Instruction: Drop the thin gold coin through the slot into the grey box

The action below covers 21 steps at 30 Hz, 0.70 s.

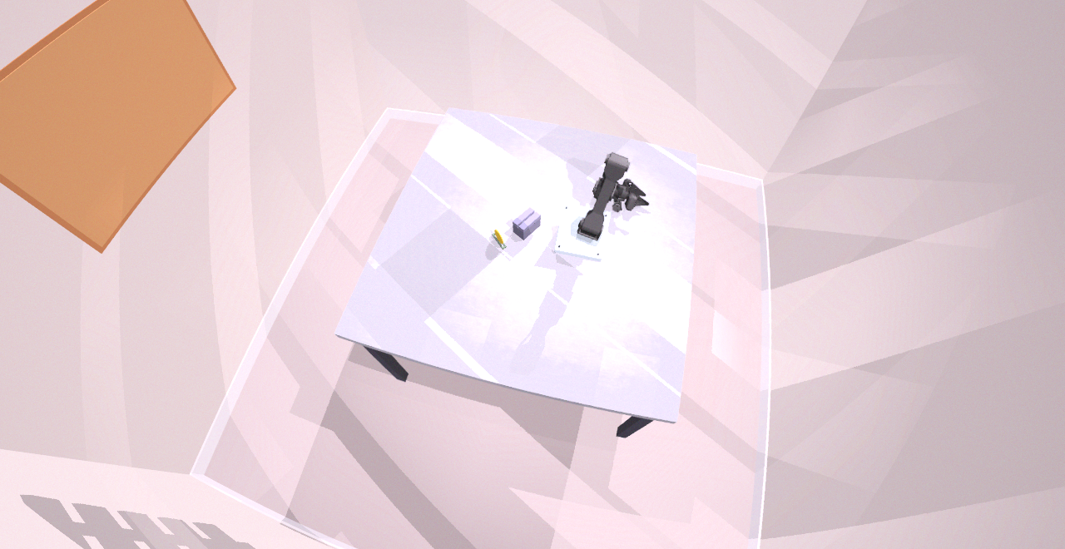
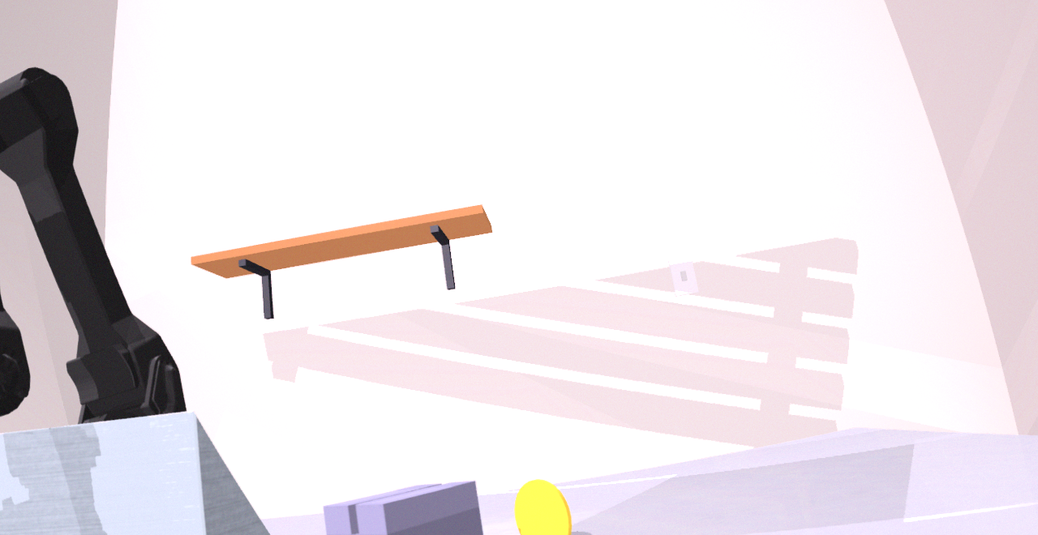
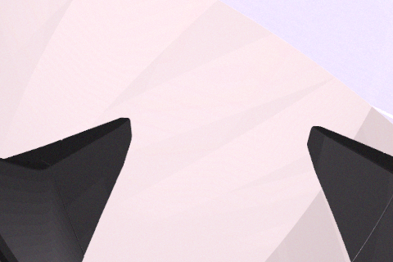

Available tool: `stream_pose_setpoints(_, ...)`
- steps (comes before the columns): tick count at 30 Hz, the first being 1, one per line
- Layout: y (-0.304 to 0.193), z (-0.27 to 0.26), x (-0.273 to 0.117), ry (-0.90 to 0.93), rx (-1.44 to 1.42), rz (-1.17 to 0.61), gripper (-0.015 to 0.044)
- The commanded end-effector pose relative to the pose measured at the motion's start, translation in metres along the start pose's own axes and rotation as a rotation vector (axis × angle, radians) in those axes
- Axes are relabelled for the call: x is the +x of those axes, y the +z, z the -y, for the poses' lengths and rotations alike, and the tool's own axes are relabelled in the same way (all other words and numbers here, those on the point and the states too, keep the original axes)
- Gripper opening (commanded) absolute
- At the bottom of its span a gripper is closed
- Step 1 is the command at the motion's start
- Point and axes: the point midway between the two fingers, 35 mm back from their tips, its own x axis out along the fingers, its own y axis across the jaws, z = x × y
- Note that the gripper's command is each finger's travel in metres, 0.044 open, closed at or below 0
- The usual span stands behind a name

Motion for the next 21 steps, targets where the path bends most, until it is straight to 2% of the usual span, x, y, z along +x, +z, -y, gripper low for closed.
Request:
stream_pose_setpoints(1,-0.001,0.002,-0.001,-0.007,-0.010,-0.004,0.0374)
stream_pose_setpoints(9,-0.054,0.070,-0.044,-0.294,-0.468,-0.213,0.0164)
stream_pose_setpoints(21,-0.095,0.141,-0.174,-0.613,-1.259,-0.704,0.0161)
